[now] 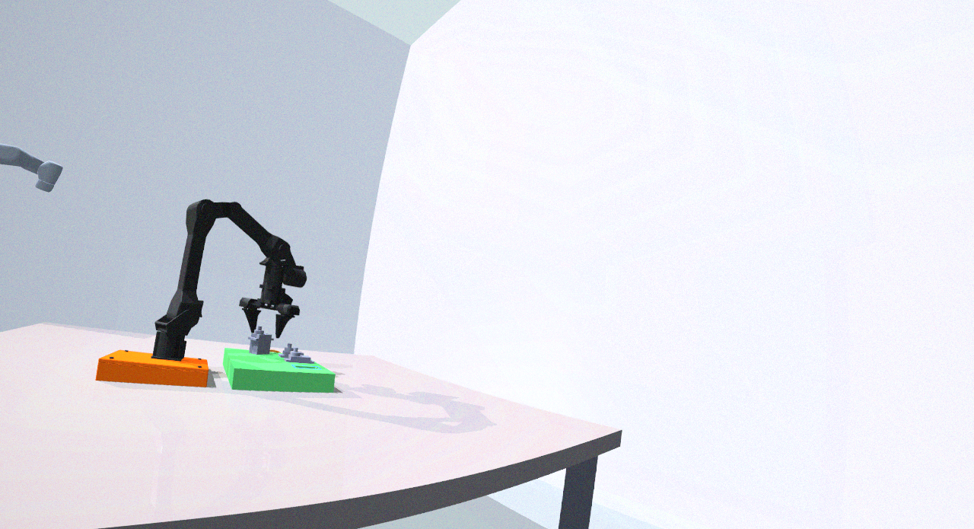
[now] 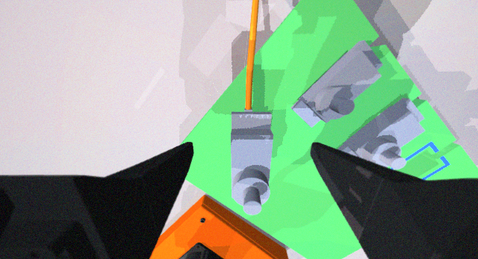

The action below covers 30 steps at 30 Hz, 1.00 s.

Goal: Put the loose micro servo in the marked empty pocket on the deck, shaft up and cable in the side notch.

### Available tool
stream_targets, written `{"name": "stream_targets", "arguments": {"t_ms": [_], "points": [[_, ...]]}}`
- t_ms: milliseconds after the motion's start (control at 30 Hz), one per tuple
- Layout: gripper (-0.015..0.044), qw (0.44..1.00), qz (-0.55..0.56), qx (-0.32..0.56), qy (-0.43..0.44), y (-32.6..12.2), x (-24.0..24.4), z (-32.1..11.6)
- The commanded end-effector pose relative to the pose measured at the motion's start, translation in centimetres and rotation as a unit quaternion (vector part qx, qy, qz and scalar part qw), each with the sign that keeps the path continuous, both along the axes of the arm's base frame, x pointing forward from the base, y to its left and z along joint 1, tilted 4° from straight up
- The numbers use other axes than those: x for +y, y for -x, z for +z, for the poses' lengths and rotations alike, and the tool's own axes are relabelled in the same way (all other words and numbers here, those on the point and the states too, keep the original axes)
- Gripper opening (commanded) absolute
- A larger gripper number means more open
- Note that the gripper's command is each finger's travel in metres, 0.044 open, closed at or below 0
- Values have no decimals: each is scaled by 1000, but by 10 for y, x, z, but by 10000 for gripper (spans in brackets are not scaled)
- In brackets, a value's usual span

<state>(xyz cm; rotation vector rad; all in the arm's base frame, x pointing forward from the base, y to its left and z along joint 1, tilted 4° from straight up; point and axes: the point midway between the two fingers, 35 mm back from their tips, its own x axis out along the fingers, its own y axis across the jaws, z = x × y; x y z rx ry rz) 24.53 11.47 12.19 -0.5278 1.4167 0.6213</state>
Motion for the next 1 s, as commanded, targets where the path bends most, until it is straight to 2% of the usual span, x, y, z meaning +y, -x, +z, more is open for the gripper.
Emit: {"name": "stream_targets", "arguments": {"t_ms": [0,367,500,600,967], "points": [[387,1000,-3,4,0,0,1,-5],[99,1000,-3,4,0,0,1,-5],[72,1000,-3,4,0,0,1,-5],[0,1000,-3,4,0,0,0,0],[0,1000,-3,4,0,7,-5,24]]}}
